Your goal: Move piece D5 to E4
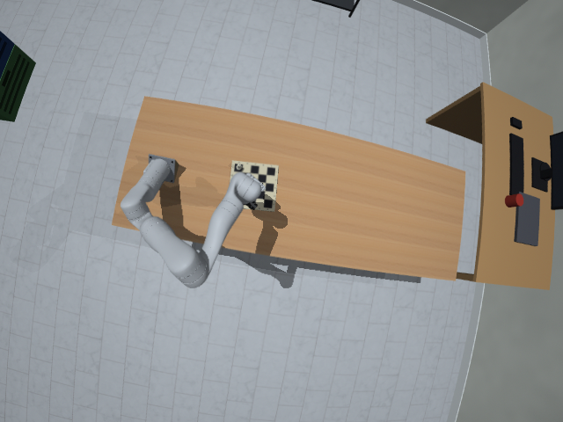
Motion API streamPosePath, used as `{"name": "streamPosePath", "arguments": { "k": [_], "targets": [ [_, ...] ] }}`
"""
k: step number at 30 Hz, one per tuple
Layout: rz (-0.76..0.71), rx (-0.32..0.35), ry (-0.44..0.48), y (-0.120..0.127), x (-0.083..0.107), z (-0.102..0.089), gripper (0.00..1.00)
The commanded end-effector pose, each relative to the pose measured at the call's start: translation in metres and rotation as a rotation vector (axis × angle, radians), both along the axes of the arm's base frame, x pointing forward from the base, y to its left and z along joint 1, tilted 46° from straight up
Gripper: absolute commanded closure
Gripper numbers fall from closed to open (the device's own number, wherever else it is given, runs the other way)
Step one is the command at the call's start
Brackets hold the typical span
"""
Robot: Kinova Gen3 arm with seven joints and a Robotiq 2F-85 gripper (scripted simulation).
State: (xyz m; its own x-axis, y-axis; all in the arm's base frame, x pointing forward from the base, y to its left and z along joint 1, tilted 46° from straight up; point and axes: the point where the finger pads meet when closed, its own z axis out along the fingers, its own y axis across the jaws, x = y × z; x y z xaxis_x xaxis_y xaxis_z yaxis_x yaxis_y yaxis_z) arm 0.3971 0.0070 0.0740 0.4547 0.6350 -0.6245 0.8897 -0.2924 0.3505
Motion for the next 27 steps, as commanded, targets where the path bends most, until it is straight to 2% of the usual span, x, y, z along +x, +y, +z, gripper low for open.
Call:
{"name": "streamPosePath", "arguments": {
  "k": [1, 27],
  "targets": [
    [0.001, 0.001, -0.001, 0.001, 0.000, 0.000, 0.59],
    [0.001, 0.001, -0.001, -0.030, 0.002, -0.030, 0.59]
  ]
}}
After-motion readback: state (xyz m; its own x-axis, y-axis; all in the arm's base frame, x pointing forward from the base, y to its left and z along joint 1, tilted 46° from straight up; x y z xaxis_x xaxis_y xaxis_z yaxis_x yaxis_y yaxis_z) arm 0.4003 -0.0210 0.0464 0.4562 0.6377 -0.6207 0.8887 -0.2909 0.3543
